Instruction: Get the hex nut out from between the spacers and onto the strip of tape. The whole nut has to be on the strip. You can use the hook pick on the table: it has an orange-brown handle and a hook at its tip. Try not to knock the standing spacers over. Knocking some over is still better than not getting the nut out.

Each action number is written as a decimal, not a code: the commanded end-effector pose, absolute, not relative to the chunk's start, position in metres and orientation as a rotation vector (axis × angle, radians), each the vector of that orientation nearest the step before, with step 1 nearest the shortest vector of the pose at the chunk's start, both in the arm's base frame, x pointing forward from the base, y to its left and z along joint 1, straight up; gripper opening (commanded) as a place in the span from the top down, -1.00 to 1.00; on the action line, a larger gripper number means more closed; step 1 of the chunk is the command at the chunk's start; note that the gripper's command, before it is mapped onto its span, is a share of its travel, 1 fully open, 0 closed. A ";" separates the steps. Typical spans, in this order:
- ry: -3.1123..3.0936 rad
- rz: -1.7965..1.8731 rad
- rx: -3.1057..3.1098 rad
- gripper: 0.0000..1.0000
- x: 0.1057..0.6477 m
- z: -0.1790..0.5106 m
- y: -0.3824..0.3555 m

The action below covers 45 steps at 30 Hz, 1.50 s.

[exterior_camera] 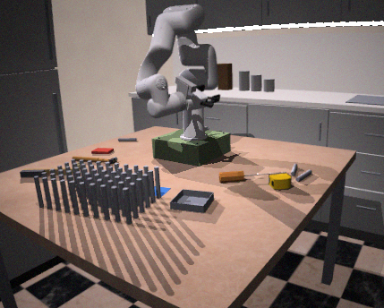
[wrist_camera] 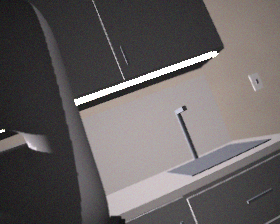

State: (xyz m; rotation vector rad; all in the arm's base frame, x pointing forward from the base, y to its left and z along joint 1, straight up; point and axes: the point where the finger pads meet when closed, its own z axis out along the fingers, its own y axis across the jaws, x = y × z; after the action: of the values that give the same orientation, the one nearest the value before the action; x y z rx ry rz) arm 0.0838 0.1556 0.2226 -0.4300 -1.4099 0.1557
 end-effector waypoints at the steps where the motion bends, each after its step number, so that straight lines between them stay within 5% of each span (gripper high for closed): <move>1: -1.412 0.155 -0.429 -1.00 0.084 0.223 0.156; 22: -1.440 0.145 -0.412 -1.00 0.083 0.218 0.156; 45: -2.073 -0.079 0.508 -1.00 0.100 0.090 0.157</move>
State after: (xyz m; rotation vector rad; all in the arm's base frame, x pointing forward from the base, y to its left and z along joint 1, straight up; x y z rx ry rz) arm 0.0942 0.1552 0.1087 0.3180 -1.9912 -0.0355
